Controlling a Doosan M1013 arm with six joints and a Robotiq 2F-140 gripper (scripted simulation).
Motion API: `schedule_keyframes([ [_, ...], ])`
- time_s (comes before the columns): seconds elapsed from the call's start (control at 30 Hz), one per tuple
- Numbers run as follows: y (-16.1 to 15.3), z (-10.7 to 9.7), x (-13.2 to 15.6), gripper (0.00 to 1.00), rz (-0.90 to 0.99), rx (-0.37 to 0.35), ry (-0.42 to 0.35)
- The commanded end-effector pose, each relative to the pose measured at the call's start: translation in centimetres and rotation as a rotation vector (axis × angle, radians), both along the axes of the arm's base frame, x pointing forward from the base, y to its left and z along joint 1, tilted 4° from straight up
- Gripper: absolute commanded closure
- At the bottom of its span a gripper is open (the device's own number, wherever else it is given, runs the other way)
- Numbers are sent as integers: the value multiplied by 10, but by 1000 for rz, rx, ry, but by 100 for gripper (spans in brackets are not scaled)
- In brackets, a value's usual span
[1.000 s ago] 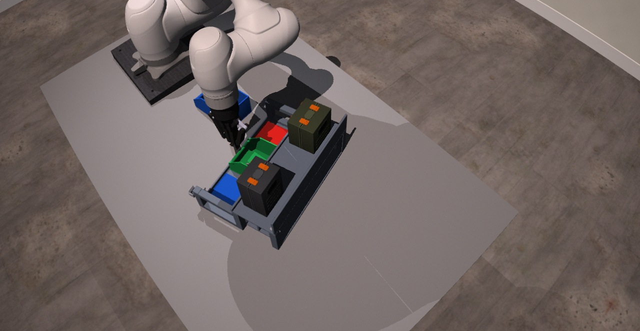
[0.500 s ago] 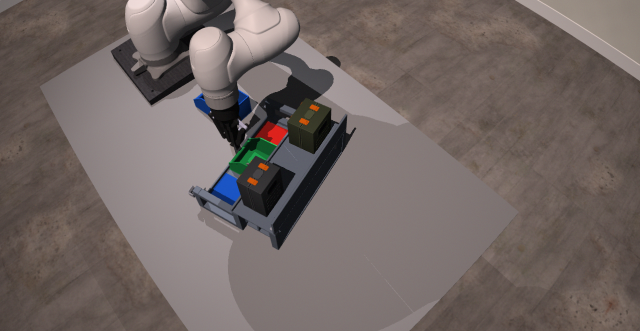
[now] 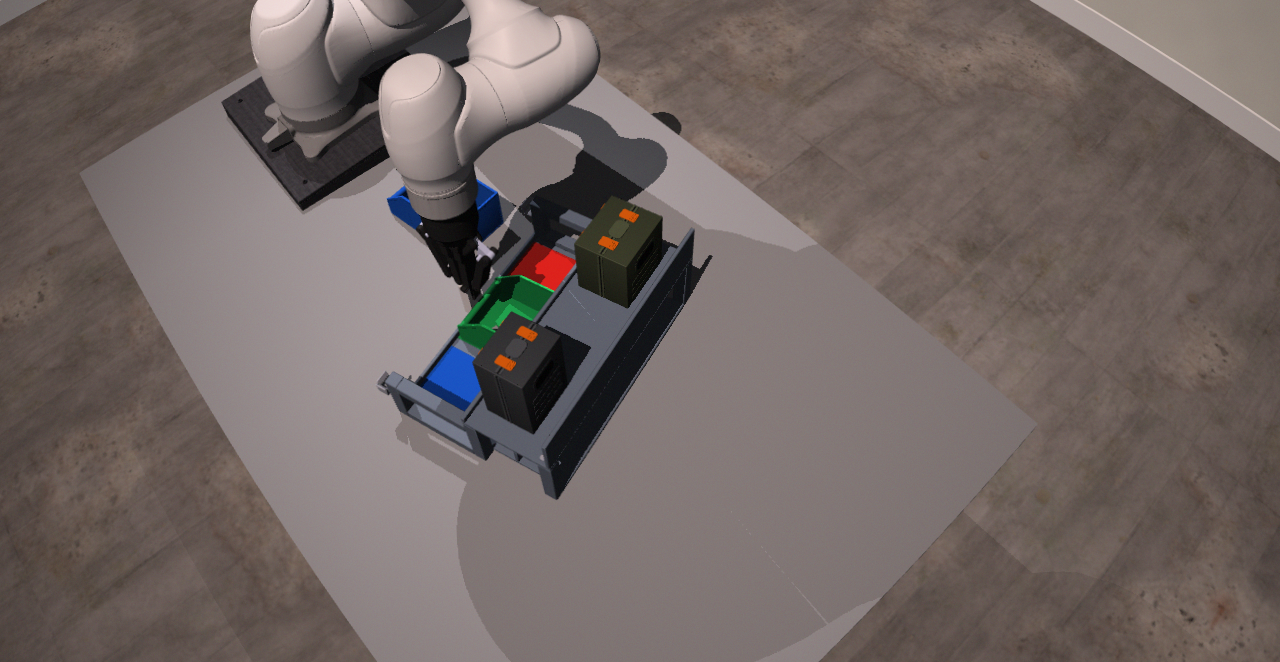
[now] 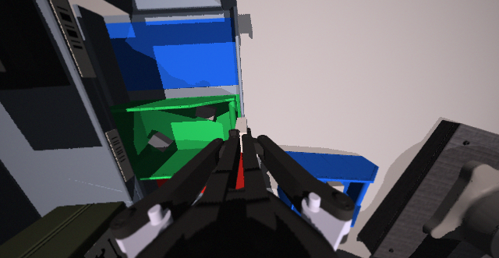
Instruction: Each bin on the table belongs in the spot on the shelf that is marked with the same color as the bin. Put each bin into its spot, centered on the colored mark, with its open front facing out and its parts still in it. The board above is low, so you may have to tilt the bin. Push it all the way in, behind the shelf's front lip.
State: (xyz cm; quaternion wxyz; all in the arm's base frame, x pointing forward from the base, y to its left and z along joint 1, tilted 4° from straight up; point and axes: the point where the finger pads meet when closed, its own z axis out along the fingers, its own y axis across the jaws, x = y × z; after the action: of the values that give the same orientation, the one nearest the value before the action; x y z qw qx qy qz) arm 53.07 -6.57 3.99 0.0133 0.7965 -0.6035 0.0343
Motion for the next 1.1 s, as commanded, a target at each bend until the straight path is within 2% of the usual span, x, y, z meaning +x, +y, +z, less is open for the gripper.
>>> schedule_keyframes([
  [0.0, 0, 0, 0, 90, 0, 0, 0],
  [1.07, -4, 20, -20, 90, 0, 0, 0],
])
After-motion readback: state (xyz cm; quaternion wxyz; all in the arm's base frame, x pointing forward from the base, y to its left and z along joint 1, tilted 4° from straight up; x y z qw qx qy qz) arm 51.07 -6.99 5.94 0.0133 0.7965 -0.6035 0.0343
